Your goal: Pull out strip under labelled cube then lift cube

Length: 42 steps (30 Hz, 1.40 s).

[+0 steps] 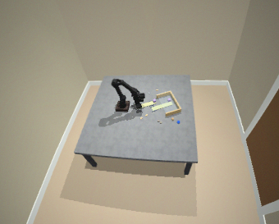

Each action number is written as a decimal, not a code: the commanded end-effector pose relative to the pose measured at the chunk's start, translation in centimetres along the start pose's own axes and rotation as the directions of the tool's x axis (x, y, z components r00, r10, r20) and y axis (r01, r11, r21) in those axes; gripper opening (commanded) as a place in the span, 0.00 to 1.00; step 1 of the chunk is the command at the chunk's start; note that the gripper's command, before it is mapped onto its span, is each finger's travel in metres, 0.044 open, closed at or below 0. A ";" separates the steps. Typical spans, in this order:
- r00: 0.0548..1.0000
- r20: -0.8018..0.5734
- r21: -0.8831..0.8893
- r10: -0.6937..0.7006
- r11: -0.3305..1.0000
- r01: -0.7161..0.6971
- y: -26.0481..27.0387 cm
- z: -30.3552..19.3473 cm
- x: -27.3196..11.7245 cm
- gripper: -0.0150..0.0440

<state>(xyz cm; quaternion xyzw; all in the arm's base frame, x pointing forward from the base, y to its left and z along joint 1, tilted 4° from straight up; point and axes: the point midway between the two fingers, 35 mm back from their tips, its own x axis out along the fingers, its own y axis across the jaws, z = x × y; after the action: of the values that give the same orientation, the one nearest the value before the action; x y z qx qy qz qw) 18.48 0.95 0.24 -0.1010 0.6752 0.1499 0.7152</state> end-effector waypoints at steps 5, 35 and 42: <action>1.000 -0.027 0.000 0.006 1.000 -0.006 0.2 -0.8 0.3 0.25; 1.000 -0.021 -0.008 0.006 1.000 -0.006 0.1 5.4 -4.3 0.83; 1.000 -0.019 -0.008 0.006 1.000 -0.006 0.2 8.0 -4.5 1.00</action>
<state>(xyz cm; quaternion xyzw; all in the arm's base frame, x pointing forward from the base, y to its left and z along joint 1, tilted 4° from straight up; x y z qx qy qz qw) 24.69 3.21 5.09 -0.1021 0.6827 0.1554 0.7066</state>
